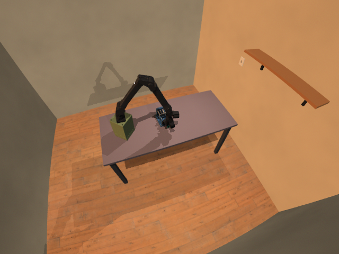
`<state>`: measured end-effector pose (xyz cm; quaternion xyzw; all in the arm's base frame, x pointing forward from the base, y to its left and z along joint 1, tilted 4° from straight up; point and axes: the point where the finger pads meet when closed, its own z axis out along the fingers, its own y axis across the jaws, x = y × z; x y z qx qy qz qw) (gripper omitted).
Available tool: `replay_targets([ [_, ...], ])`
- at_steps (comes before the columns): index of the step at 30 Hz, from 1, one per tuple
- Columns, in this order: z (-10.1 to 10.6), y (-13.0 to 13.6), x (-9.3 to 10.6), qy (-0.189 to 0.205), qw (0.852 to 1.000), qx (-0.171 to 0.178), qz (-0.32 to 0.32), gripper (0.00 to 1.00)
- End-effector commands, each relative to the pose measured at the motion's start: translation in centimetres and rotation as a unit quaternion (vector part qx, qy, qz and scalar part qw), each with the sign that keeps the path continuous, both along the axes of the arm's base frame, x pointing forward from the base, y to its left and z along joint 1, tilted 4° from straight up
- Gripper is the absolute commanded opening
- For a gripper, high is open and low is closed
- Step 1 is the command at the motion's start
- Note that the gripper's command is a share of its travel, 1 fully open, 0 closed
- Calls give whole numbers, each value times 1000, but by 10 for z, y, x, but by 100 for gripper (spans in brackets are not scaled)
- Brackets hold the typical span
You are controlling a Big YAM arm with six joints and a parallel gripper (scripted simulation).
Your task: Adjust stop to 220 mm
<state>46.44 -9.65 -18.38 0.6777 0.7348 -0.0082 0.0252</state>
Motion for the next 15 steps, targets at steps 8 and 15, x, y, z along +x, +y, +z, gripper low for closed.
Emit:
replay_targets([
  [8,8,3,38,-30,1000,-4,1,6],
  [15,11,5,45,-27,1000,-3,1,6],
])
